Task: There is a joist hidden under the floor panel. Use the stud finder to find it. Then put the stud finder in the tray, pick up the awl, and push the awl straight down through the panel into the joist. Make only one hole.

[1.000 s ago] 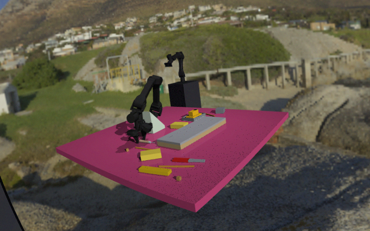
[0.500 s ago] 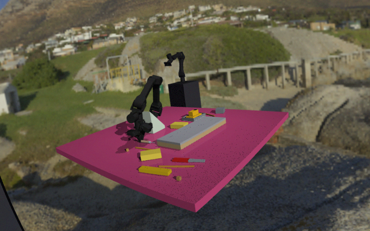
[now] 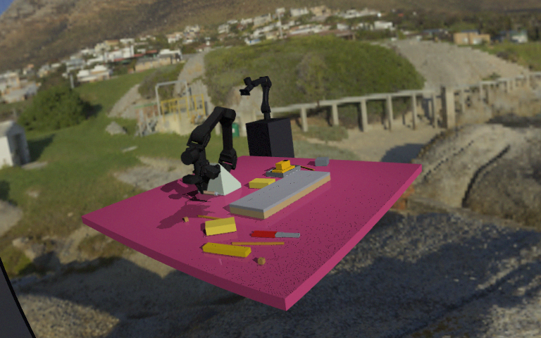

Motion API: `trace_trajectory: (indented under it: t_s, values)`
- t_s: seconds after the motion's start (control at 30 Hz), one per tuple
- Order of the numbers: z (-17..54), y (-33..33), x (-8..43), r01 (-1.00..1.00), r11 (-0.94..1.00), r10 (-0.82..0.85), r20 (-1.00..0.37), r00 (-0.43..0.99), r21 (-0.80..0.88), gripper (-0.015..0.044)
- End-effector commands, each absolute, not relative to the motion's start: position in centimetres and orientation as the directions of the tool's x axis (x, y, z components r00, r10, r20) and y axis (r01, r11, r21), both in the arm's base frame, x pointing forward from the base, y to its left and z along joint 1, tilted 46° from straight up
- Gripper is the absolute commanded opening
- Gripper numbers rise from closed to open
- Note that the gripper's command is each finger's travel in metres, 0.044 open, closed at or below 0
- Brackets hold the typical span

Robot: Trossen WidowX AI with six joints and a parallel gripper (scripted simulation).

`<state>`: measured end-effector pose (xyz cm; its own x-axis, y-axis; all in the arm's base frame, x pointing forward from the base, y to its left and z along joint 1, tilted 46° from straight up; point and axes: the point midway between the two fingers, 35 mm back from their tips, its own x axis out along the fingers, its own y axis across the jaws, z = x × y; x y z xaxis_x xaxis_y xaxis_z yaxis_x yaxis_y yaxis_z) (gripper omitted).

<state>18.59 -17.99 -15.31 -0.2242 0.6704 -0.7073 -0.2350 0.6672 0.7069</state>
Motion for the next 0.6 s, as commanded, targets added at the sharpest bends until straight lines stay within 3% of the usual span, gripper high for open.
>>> trace_trajectory:
  t_s: [0.0, 0.3, 0.57]
  values:
    - [-13.1, -20.2, 19.0, -0.243, 0.673, 0.662, -0.716, -0.221, 0.698, 0.0000]
    - [-11.4, -21.7, 19.2, -0.261, 0.675, 0.659, -0.723, -0.207, 0.690, 0.0000]
    - [-13.5, -22.7, 21.8, -0.505, 0.695, 0.598, -0.802, 0.008, 0.513, 0.0000]
